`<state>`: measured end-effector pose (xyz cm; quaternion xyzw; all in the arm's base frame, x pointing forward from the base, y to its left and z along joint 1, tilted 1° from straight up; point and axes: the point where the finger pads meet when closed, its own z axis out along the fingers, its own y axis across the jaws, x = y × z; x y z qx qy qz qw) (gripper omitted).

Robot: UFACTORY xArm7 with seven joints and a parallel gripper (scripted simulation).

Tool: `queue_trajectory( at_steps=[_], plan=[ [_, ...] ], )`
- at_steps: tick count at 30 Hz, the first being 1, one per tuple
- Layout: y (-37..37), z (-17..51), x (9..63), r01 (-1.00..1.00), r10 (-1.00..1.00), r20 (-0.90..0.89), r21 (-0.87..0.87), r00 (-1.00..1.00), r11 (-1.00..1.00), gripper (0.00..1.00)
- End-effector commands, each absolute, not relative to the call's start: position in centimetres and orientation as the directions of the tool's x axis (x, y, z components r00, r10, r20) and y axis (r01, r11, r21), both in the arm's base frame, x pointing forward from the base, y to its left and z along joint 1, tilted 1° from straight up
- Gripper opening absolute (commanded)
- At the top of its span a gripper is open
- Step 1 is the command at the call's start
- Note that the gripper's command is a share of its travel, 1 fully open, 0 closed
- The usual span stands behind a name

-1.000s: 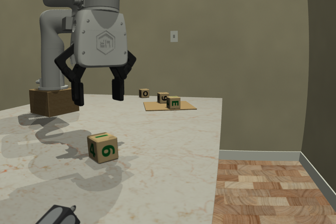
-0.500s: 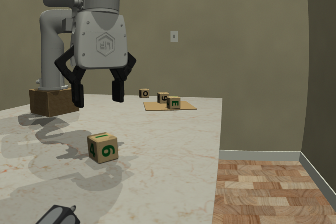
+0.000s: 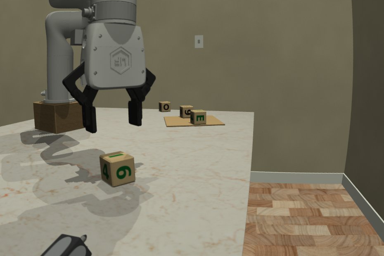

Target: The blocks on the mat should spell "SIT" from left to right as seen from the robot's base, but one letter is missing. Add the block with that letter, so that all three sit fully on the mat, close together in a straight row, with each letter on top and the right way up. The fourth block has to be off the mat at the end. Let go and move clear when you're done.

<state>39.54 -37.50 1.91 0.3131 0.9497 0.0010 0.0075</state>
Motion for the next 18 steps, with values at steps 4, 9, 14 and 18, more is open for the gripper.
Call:
queue_trajectory(
  at_steps=[4, 9, 14, 18],
  plan=[
    [-37.6, 1.1, 39.7, 0.595, 0.595, -0.018, 0.006, -0.804, 0.804, 0.87],
    [-37.6, 0.5, 39.7, 0.595, 0.595, -0.018, 0.006, -0.804, 0.804, 0.87],
    [-37.6, -0.1, 39.7, 0.595, 0.595, -0.018, 0.006, -0.804, 0.804, 0.87],
    [-37.6, -0.6, 39.7, 0.595, 0.595, -0.018, 0.006, -0.804, 0.804, 0.87]
  ],
)
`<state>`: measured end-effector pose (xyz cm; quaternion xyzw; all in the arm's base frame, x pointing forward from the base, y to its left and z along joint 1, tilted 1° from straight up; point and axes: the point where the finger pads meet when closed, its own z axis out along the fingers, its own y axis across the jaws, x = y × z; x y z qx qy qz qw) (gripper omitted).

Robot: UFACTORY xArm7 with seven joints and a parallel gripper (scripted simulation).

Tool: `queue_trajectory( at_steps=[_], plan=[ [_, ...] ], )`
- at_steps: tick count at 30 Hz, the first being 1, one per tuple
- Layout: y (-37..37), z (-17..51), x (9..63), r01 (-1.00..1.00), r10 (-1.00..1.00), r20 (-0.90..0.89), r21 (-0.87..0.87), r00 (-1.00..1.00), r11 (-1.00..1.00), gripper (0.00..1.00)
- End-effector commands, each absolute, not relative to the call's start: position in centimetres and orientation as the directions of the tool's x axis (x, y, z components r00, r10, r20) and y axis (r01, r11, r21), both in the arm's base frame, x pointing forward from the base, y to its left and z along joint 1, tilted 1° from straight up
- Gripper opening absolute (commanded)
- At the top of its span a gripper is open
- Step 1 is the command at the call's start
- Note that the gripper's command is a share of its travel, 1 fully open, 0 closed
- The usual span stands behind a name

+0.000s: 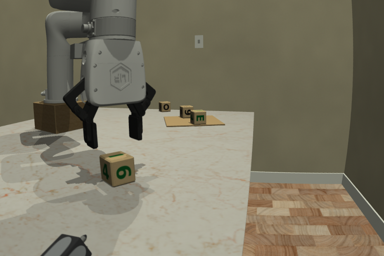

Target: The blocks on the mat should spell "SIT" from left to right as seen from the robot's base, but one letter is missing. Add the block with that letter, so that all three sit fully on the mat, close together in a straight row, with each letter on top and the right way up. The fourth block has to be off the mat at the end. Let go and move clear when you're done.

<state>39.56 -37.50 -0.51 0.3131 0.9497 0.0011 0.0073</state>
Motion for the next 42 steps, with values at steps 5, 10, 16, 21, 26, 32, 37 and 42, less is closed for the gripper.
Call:
queue_trajectory(
  at_steps=[5, 10, 16, 21, 26, 32, 37, 42],
  plan=[
    [-37.64, -1.00, 39.71, 0.595, 0.595, -0.018, 0.006, -0.804, 0.804, 0.87],
    [-37.64, -1.15, 39.72, 0.595, 0.595, -0.018, 0.006, -0.804, 0.804, 0.87],
    [-37.65, -1.28, 39.72, 0.595, 0.595, -0.018, 0.006, -0.804, 0.804, 0.87],
    [-37.65, -1.28, 39.72, 0.595, 0.595, -0.018, 0.006, -0.804, 0.804, 0.87],
    [-37.65, -1.28, 39.72, 0.595, 0.595, -0.018, 0.006, -0.804, 0.804, 0.87],
    [-37.65, -1.28, 39.72, 0.595, 0.595, -0.018, 0.006, -0.804, 0.804, 0.87],
    [-37.65, -1.28, 39.72, 0.595, 0.595, -0.018, 0.006, -0.804, 0.804, 0.87],
    [-37.65, -1.28, 39.72, 0.595, 0.595, -0.018, 0.006, -0.804, 0.804, 0.87]
  ],
)
